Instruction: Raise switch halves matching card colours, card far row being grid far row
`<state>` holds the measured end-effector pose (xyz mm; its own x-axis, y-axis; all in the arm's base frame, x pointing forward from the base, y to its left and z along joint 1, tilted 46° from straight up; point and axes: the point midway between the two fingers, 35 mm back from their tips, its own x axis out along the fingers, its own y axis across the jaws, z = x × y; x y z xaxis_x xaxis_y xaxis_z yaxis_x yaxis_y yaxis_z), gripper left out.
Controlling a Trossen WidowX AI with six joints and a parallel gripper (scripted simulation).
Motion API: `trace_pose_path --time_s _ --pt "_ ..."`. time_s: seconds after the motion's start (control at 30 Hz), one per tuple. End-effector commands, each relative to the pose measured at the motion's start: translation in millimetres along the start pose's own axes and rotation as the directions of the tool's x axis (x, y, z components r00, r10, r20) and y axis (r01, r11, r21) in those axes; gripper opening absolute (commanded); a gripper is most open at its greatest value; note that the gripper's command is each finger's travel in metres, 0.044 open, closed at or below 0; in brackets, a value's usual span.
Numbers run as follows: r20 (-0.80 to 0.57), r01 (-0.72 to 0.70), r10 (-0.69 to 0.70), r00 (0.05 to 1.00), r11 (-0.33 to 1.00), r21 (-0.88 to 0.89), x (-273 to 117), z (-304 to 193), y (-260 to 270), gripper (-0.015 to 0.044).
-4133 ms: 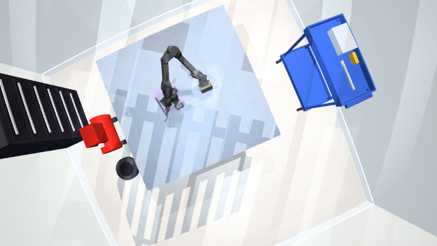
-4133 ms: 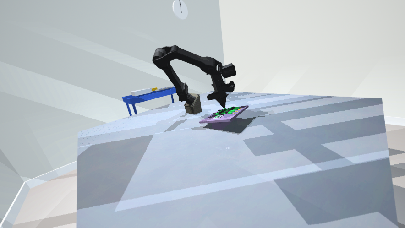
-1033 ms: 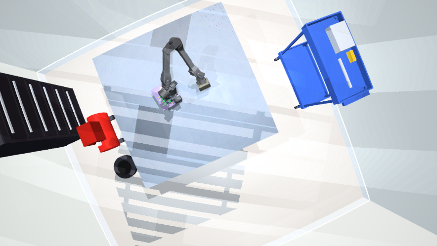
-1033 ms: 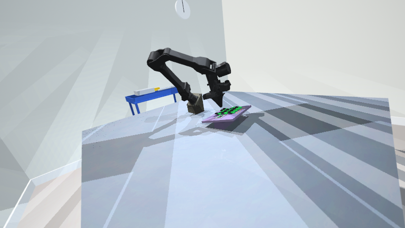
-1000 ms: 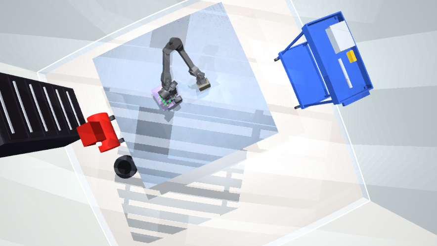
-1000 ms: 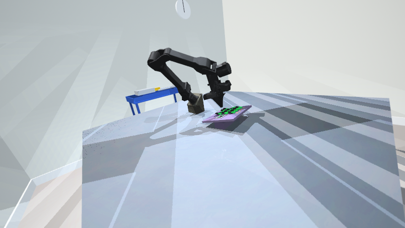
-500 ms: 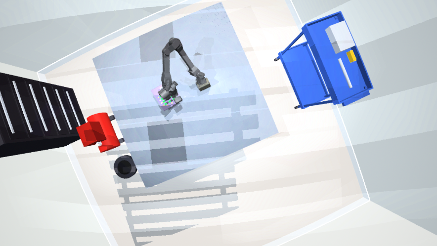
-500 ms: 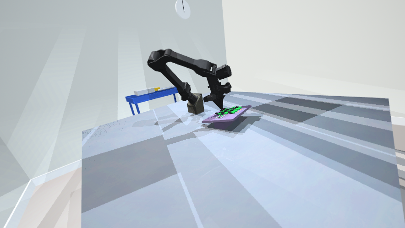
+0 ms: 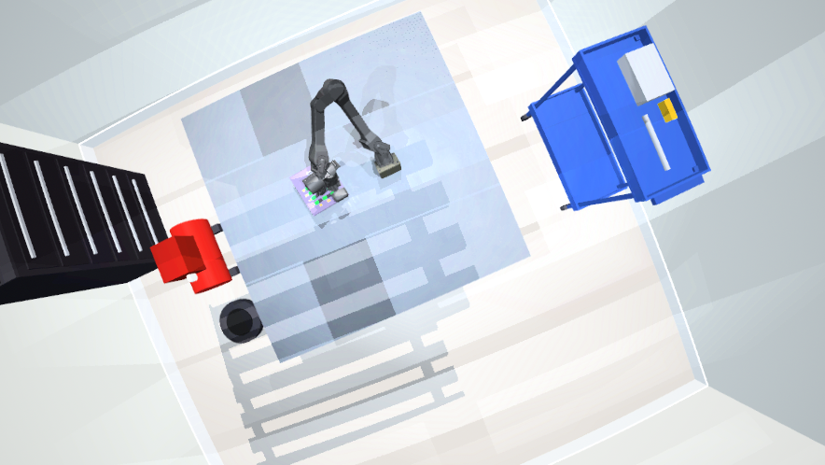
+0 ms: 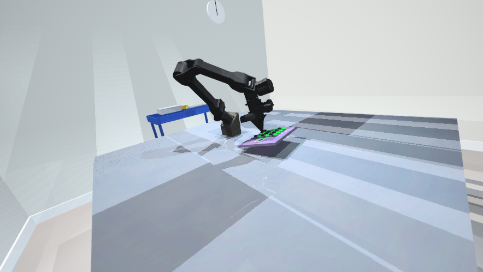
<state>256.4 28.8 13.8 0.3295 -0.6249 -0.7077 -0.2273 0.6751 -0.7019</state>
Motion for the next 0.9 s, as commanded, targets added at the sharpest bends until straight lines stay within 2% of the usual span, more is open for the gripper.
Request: trace_pose_path --time_s 0.0,0.87 --pt "0.001 0.006 -0.006 1.000 1.000 -0.004 0.8 0.1 -0.8 0.0000" --pt "0.001 0.006 -0.006 1.000 1.000 -0.004 4.3 0.0 -0.8 0.0000"
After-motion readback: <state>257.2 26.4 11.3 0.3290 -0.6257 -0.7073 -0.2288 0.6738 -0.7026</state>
